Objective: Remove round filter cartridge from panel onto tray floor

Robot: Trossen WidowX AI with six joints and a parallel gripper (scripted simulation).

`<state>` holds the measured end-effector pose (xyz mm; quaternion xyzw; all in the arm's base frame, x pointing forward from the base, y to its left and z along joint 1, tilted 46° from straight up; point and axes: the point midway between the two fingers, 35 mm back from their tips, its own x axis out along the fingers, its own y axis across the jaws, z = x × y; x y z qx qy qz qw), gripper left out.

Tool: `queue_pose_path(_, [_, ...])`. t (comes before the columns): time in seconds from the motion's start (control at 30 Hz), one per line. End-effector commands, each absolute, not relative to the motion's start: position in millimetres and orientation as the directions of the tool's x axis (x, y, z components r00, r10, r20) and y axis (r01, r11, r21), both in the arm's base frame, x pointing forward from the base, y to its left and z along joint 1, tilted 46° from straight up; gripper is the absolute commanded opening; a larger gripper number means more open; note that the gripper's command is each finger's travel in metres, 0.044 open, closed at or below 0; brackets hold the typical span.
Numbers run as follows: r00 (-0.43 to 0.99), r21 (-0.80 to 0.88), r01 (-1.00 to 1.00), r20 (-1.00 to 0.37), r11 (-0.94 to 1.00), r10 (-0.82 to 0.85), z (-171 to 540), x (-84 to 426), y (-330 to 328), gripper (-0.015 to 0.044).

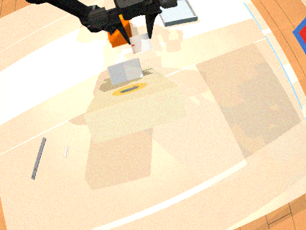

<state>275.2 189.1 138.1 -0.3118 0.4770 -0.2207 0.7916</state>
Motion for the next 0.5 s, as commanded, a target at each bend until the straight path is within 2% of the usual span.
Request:
queue_pose_path(0.0, [0.445, -0.698, 0.066, -0.619, 0.713, -0.647, 122, 278, 203, 0.0000])
queue_pose_path(0.17, [0.437, -0.704, 0.033, -0.628, 0.709, -0.644, 118, 275, 204, 0.0000])
queue_pose_path(0.47, [0.367, -0.636, -0.343, -0.768, 0.691, -0.524, 66, 234, 249, 0.0000])
